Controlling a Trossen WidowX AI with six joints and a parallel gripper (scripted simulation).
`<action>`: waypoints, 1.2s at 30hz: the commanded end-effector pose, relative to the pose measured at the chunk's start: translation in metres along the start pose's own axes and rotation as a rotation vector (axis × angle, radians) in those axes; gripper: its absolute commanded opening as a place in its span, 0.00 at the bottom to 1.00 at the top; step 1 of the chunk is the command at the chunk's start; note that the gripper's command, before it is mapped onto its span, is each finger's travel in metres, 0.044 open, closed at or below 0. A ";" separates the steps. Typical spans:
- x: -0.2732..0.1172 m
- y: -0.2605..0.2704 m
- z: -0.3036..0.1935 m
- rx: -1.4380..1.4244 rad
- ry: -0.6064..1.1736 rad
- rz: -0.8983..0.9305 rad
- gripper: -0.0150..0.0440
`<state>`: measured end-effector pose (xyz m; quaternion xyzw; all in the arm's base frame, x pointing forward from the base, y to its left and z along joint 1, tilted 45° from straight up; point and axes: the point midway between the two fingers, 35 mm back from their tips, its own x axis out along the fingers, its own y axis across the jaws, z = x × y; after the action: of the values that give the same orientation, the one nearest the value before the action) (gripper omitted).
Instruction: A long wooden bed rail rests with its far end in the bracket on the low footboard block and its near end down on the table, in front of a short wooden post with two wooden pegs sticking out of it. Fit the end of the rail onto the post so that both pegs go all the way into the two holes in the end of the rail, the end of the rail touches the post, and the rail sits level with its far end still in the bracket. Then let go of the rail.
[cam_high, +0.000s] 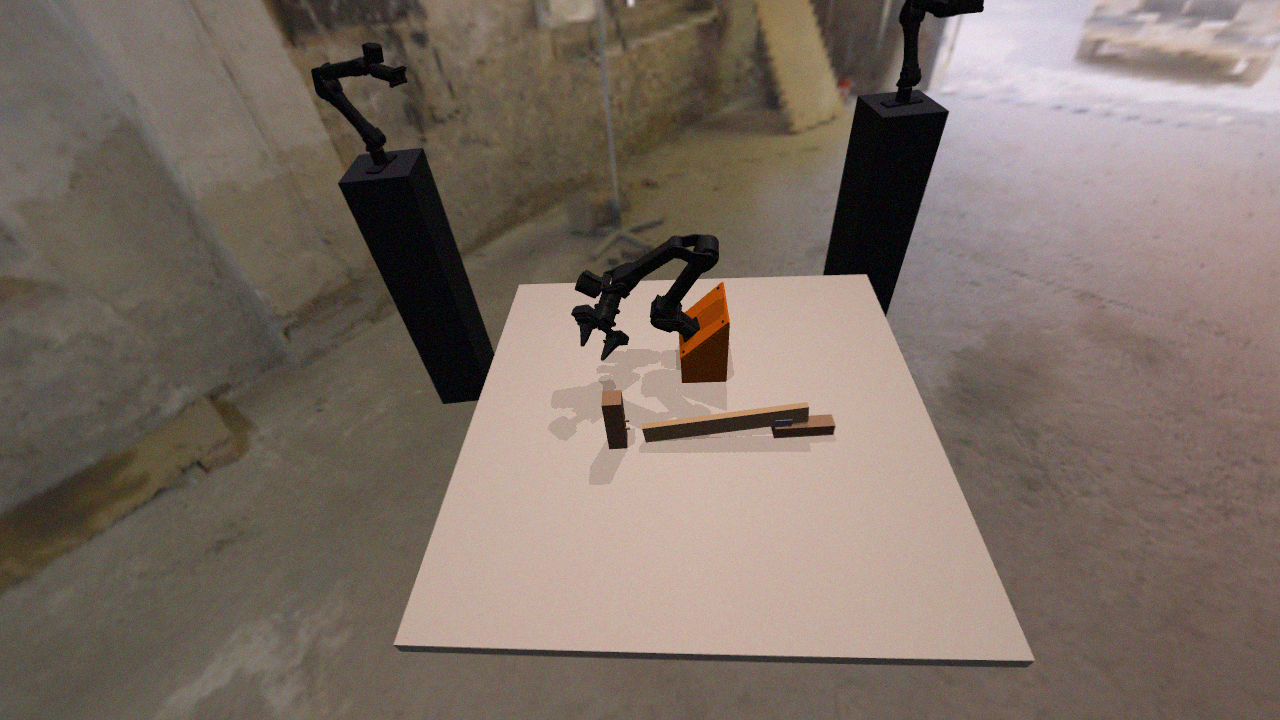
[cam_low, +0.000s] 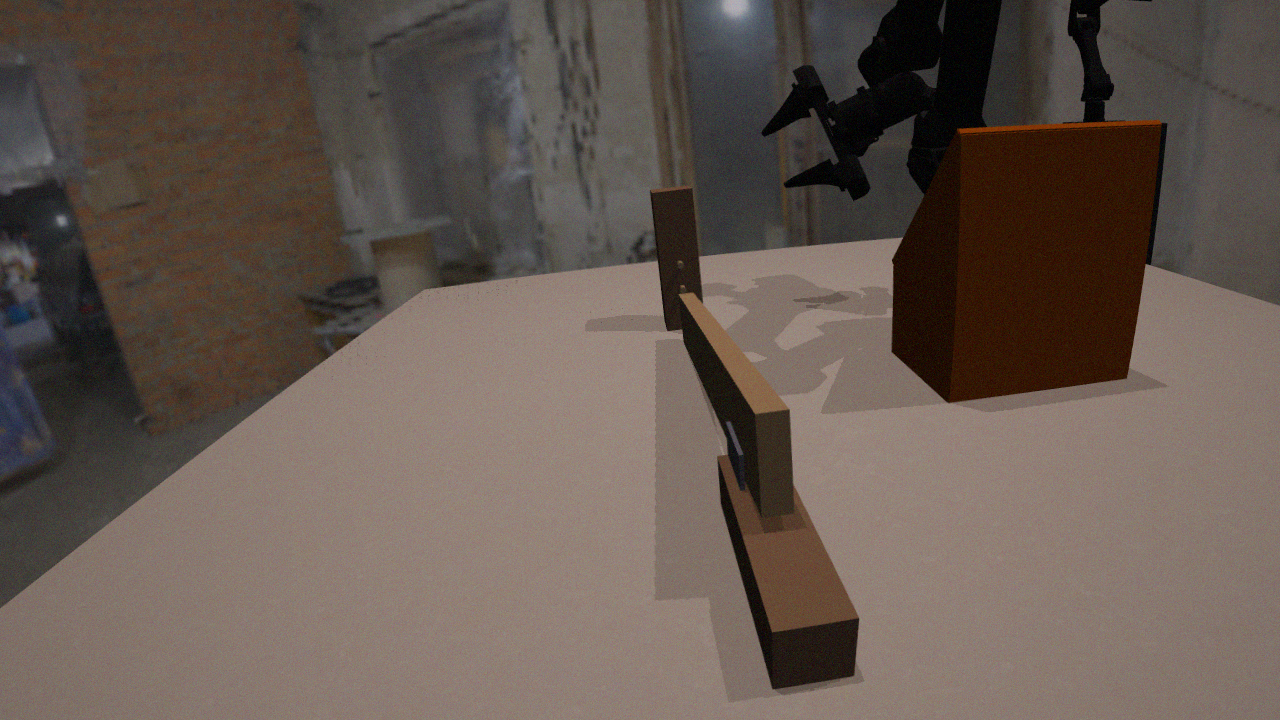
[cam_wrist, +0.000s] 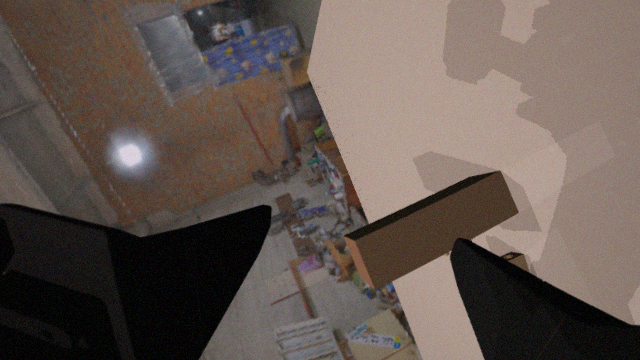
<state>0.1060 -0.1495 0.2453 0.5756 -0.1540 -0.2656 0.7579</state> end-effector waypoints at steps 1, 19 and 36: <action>0.000 0.001 0.000 -0.002 0.001 0.000 0.98; 0.061 0.025 -0.011 -0.524 0.231 -0.080 1.00; 0.151 0.051 -0.136 -1.373 0.630 -0.013 1.00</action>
<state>0.2890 -0.1362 0.2553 0.0911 0.2314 -0.1559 0.9560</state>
